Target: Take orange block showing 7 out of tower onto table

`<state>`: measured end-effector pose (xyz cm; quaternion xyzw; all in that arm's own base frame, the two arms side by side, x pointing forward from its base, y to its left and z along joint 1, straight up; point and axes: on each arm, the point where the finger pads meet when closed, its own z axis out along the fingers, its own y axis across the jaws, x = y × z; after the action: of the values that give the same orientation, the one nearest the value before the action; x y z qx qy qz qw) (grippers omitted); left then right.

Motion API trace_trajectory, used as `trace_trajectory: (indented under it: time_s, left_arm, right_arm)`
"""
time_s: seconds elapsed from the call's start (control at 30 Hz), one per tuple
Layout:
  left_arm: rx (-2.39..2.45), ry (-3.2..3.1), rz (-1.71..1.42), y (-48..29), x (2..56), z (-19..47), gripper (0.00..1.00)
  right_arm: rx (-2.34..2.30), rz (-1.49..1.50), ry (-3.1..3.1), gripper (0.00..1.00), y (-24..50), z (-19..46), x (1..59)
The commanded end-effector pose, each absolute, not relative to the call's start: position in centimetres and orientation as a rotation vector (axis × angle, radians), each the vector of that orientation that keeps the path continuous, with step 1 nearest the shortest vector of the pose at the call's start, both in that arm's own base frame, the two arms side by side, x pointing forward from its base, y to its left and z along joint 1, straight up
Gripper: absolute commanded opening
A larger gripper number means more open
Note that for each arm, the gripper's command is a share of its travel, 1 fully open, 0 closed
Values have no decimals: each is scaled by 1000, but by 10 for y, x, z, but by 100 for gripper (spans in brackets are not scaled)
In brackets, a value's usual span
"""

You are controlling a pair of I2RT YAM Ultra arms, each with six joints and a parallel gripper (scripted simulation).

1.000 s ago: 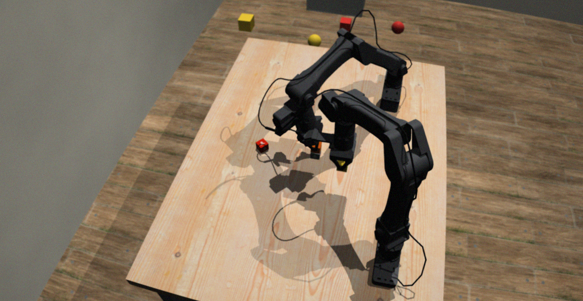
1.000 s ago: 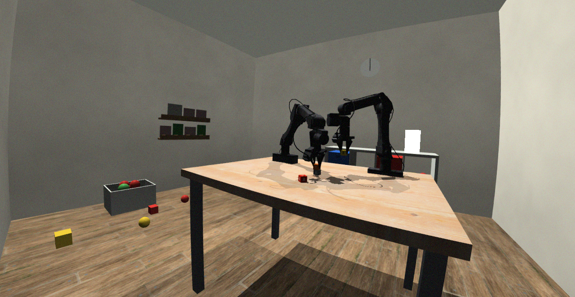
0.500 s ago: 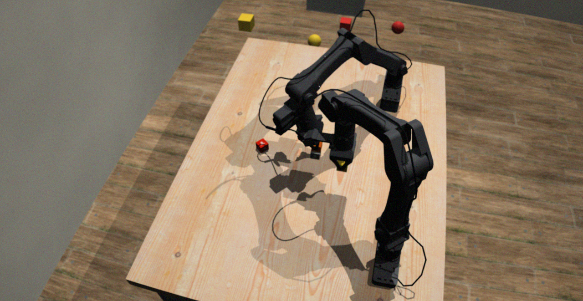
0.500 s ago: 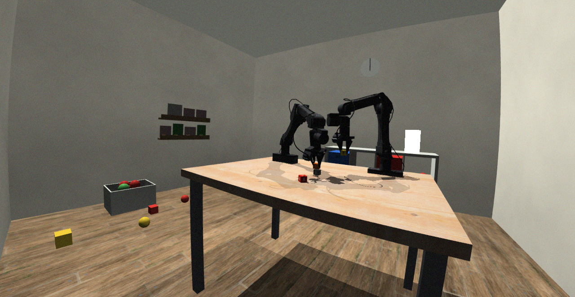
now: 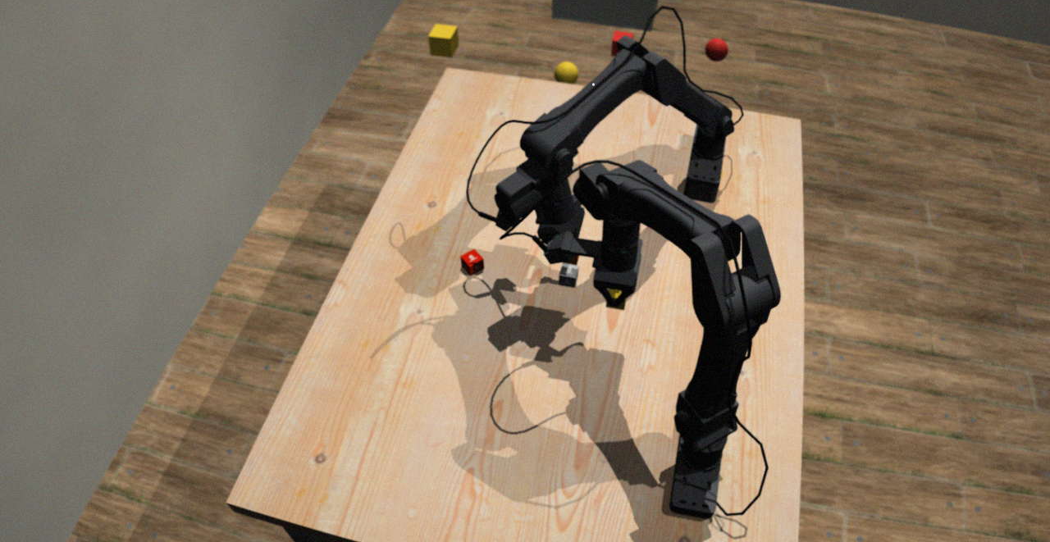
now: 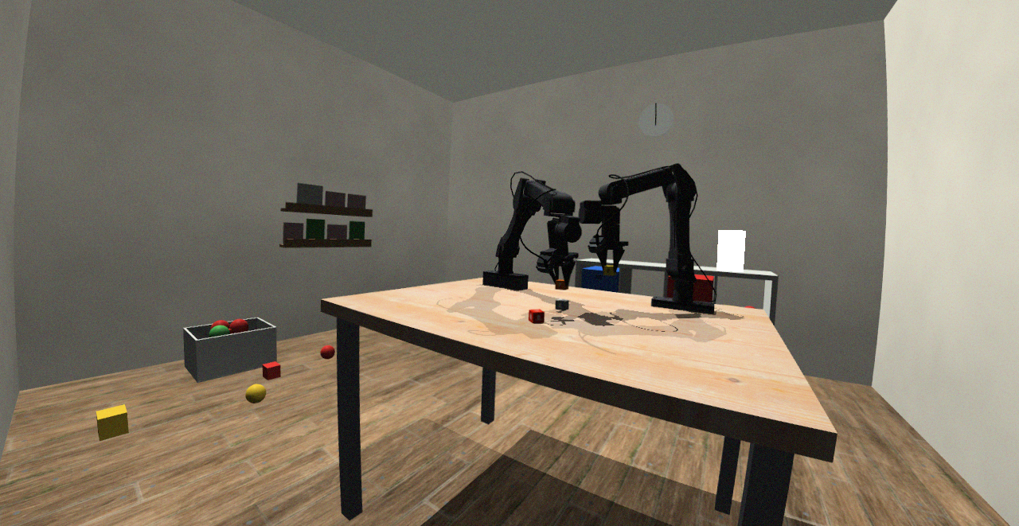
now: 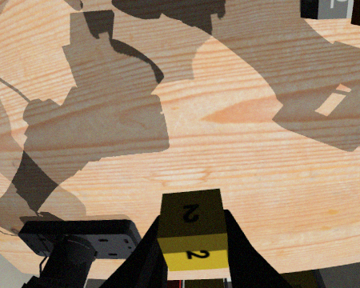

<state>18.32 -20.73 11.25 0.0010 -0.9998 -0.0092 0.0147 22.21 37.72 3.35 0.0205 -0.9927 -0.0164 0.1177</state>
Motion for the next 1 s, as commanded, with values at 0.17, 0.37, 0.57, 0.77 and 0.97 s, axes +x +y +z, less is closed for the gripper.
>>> trace_trajectory:
  time_s: [0.17, 0.37, 0.57, 0.77, 0.97]
  left_arm:
    - [3, -3141, 21, -210, 186, 124, 27]
    - [3, -3141, 21, -210, 186, 124, 27]
    - [3, -3141, 21, -210, 186, 124, 27]
    - [3, -3141, 21, -210, 186, 124, 27]
    - [3, -3141, 21, -210, 186, 124, 27]
  right_arm:
    - [51, -122, -2937, 27, 349, 35, 216]
    - [51, -80, -2928, 27, 314, 26, 194]
    - [51, -40, -2912, 27, 285, 17, 172]
    - [49, -21, -2901, 27, 273, 14, 163]
    - [44, 3, -2888, 27, 266, 14, 158]
